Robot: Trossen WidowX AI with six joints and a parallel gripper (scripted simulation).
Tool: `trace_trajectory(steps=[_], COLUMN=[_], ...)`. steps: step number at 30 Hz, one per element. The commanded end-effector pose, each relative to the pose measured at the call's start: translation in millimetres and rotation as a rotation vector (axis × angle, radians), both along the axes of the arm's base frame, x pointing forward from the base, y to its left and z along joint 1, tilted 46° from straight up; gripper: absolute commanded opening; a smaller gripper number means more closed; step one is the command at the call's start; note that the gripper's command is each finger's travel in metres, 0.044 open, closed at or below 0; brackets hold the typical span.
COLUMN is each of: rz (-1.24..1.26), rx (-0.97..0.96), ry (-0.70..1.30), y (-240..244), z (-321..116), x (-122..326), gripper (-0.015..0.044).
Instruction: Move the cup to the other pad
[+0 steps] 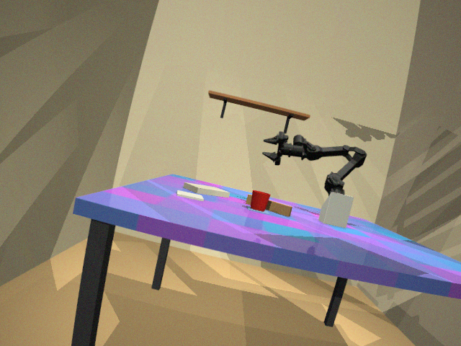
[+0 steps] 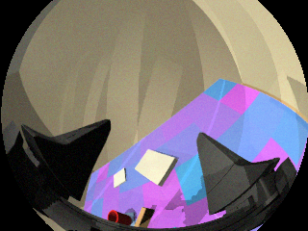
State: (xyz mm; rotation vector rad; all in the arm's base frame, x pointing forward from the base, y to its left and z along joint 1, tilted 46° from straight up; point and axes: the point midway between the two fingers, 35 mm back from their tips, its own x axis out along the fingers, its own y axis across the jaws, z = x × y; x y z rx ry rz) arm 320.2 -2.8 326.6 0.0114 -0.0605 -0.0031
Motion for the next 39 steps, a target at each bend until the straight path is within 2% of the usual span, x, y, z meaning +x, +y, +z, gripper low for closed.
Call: trace_trajectory(steps=[1,5,10,16,23,27,32,39], rz=[0.001,0.005,-0.056,-0.269,-0.615,-0.82,-1.037,-1.086], rx=[0.005,0.124,0.351,0.487,0.475,0.394,0.239,0.188], ry=[0.006,0.142,0.466,0.793,1.022,1.057,1.001,0.965], y=[0.4,11.8,46.3,78.2,108.4,120.7,132.5,135.5], z=[-1.1,-28.2,-100.0,-181.2,-263.9,-301.6,-339.2,-348.3], x=[0.9,21.2,53.8,65.2,48.7,31.4,6.1,-1.6], gripper=[0.0374,0.0269,0.0148,0.0148,0.0148,0.0148,0.0148,0.0148])
